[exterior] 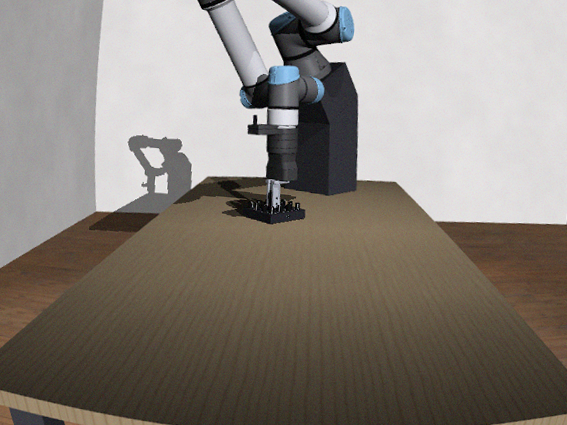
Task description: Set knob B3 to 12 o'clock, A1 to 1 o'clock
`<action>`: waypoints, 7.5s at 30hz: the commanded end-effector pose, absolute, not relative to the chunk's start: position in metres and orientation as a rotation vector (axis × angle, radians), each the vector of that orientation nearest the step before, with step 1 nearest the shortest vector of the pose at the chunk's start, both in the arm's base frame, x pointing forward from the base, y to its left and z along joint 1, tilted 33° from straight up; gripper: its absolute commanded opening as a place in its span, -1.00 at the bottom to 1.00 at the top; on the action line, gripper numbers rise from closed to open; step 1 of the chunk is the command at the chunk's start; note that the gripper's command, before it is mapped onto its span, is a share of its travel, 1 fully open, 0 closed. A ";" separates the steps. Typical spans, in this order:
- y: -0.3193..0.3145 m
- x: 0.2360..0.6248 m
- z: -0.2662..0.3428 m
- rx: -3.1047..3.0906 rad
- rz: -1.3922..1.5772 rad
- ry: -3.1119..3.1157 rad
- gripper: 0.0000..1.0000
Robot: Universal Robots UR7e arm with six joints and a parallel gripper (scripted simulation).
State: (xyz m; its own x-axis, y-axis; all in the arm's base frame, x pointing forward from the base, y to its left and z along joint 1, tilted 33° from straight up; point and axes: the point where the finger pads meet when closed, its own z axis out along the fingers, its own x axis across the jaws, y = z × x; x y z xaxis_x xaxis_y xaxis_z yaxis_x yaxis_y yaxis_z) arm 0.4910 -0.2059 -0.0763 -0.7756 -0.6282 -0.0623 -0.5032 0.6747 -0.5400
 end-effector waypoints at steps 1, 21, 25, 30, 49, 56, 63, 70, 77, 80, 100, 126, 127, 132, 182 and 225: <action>-0.206 0.491 -0.076 -0.866 -0.740 2.654 -0.40; -0.206 0.491 -0.076 -0.831 -0.734 2.660 -0.40; -0.206 0.491 -0.076 -0.831 -0.734 2.660 -0.40; -0.206 0.491 -0.076 -0.831 -0.734 2.660 -0.40; -0.206 0.491 -0.076 -0.831 -0.734 2.660 -0.07; -0.205 0.491 -0.075 -0.831 -0.734 2.660 -0.07; -0.202 0.487 -0.067 -0.831 -0.734 2.660 -0.07; -0.194 0.480 -0.050 -0.831 -0.734 2.660 -0.07; -0.191 0.477 -0.044 -0.831 -0.734 2.660 -0.07; -0.191 0.477 -0.044 -0.831 -0.734 2.660 -0.07; -0.191 0.477 -0.044 -0.845 -0.736 2.658 -0.07; -0.189 0.485 -0.039 -1.334 -0.812 2.535 -0.07; -0.188 0.485 -0.039 -1.373 -0.817 2.522 -0.07; -0.188 0.487 -0.038 -1.497 -0.833 2.476 -0.07; -0.175 0.491 -0.032 -2.945 -0.890 1.322 -0.07; -0.180 0.473 -0.029 -3.507 -0.668 -0.282 -0.07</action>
State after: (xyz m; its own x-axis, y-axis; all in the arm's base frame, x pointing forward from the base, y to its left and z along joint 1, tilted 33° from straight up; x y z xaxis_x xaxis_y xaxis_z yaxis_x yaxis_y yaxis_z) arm 0.4753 -0.1783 -0.0300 0.9249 0.1200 0.3608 -0.0410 -0.9119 0.4084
